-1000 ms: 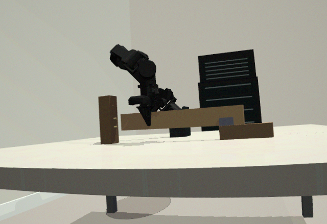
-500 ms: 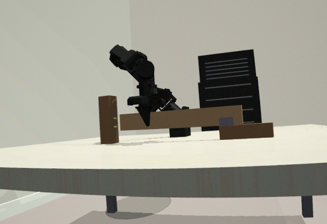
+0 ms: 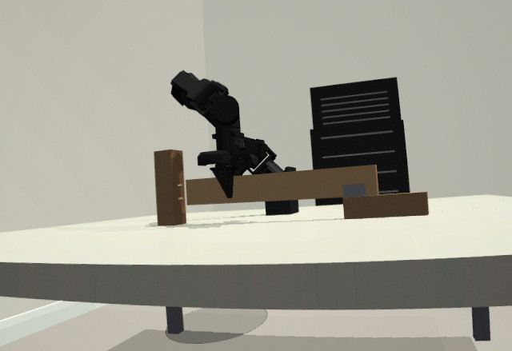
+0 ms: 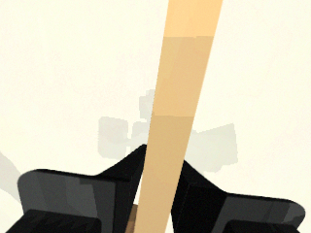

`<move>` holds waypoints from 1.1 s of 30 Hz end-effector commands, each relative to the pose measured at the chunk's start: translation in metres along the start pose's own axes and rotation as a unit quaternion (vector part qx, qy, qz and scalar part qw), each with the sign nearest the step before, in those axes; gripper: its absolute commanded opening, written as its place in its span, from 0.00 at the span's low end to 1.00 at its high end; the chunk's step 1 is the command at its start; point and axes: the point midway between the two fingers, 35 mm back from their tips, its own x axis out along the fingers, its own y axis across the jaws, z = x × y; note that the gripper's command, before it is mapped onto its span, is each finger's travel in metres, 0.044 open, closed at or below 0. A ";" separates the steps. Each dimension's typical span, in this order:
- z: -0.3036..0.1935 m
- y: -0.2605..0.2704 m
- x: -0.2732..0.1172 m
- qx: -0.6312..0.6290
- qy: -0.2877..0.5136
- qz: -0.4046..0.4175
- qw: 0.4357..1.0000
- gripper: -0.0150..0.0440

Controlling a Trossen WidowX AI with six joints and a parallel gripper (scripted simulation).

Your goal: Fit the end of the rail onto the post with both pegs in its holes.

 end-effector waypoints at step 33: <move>-0.012 0.000 -0.001 -0.001 0.000 -0.001 1.000 0.25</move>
